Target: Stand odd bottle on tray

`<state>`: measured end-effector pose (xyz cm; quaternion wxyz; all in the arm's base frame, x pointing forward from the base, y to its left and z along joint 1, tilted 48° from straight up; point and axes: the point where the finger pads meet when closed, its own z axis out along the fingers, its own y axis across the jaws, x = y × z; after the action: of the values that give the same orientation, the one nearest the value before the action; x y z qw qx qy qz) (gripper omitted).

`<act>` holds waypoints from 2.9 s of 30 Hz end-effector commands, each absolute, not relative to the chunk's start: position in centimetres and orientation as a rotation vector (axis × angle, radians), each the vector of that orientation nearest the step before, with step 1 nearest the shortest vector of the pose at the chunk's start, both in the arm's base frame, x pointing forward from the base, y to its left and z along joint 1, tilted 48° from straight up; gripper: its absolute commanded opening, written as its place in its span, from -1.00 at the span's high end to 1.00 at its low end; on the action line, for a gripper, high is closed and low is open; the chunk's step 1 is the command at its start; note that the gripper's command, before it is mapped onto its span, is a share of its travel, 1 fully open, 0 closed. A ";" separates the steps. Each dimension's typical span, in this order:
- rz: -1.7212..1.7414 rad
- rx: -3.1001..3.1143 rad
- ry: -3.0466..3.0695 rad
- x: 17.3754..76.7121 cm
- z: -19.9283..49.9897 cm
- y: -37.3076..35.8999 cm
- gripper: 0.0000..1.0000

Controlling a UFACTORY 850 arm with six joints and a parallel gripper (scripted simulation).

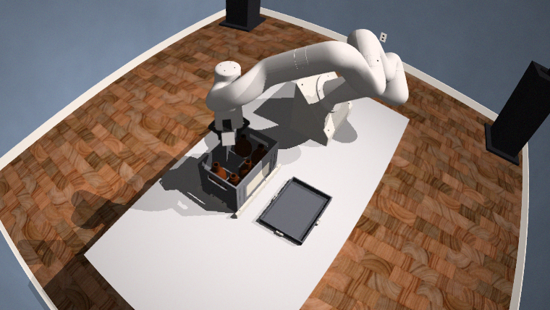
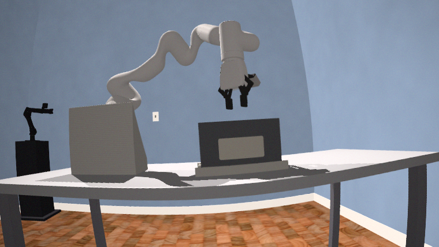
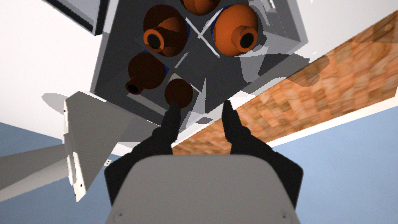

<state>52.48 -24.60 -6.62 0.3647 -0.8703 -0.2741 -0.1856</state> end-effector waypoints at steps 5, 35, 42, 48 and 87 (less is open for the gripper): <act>-0.479 -2.240 -0.705 52.6 -7.0 -24.3 -0.30; -0.479 -2.240 -0.705 53.0 -9.1 -21.9 -0.30; -0.479 -2.240 -0.705 53.1 -9.2 -21.8 -0.30; -0.479 -2.240 -0.705 53.1 -9.3 -21.7 -0.30; -0.479 -2.240 -0.705 53.1 -9.3 -21.8 -0.30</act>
<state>53.08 -21.65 -9.35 0.3647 -0.8703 -0.2741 -0.1856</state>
